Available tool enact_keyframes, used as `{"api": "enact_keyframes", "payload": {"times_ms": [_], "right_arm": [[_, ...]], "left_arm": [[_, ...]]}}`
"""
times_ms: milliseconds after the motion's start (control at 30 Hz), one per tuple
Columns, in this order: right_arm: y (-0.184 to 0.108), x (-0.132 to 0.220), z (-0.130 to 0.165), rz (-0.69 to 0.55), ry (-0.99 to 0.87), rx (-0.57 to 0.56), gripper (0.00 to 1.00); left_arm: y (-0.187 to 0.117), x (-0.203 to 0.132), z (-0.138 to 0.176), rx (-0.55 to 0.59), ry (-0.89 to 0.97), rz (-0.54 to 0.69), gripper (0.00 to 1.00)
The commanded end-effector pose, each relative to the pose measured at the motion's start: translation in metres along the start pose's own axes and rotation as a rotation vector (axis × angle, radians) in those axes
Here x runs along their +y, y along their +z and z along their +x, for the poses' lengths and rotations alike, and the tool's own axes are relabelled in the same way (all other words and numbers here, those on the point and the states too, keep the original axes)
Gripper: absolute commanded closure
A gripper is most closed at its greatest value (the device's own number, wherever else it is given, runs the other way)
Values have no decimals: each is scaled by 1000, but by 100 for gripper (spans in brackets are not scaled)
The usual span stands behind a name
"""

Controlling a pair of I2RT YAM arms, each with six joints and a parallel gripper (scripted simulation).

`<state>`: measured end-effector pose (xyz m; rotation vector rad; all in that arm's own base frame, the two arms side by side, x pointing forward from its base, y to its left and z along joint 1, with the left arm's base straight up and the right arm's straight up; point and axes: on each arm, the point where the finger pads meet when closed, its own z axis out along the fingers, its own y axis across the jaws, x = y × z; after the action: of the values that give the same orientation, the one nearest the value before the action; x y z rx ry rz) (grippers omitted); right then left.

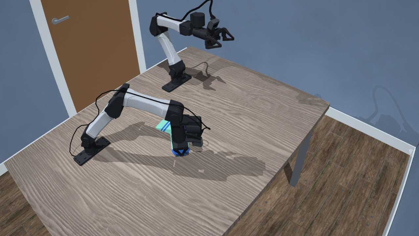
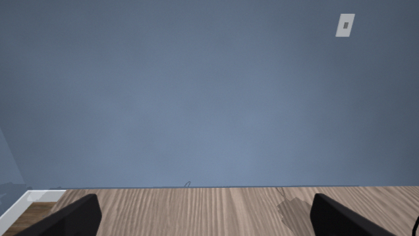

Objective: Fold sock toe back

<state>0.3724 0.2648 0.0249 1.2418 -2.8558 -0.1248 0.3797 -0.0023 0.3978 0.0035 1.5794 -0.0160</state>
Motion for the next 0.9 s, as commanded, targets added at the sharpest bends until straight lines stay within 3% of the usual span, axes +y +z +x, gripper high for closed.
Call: {"api": "enact_keyframes", "payload": {"times_ms": [0,167,433,700,767,800,867], "right_arm": [[12,-1,-2,6,-10,5,67],[-6,0,-5,18,-15,-43,67],[22,-1,-1,8,-13,0,67],[15,-3,-8,12,-9,-31,67],[22,-1,-6,8,-15,-14,67],[39,-1,-1,8,-15,10,68],[27,-7,-8,-12,2,-20,69]], "left_arm": [[-4,0,-14,-37,-2,1,0],[-4,0,-14,-37,-2,1,0],[-4,0,-14,-37,-2,1,0],[-4,0,-14,-37,-2,1,0],[-4,0,-14,-37,-2,1,0],[-4,0,-14,-37,-2,1,0],[-4,0,-14,-37,-2,1,0]]}}
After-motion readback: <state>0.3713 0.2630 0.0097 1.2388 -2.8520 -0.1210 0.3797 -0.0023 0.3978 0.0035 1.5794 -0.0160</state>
